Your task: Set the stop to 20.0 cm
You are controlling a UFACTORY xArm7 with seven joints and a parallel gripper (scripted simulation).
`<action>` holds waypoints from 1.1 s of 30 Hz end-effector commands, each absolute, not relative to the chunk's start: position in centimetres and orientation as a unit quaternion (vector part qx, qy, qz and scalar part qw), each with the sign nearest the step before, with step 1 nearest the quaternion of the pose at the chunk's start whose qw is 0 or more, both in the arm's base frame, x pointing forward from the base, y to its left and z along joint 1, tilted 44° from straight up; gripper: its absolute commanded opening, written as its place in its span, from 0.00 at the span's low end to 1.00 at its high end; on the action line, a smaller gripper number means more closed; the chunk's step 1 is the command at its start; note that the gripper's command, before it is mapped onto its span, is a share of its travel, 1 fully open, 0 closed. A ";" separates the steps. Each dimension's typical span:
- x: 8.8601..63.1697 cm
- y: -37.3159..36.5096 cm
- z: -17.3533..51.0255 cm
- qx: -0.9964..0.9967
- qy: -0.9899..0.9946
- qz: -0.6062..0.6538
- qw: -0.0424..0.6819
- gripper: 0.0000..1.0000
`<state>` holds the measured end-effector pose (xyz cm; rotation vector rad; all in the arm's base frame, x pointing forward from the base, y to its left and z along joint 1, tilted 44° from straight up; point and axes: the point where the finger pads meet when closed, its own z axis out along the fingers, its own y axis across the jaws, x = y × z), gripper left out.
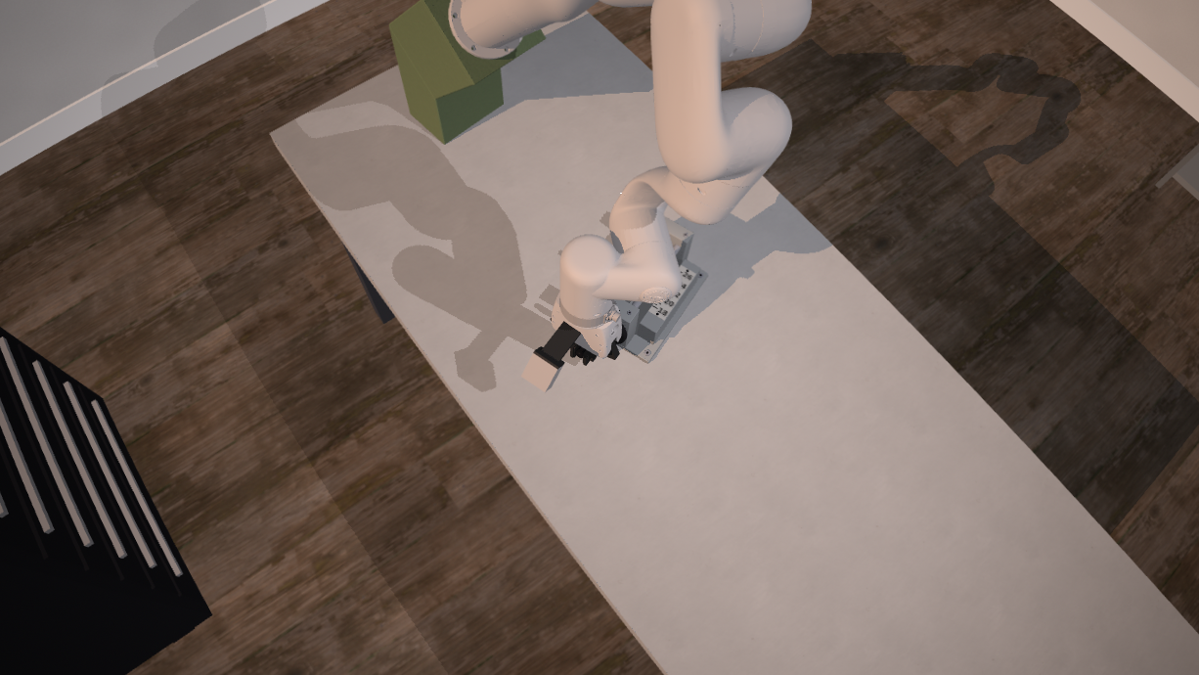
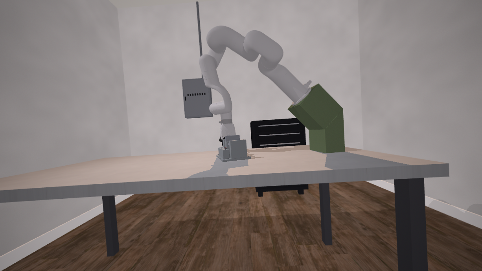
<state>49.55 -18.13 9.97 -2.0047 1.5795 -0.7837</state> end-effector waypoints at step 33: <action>50.3 -17.4 14.5 -0.729 0.575 -0.287 0.235 0.06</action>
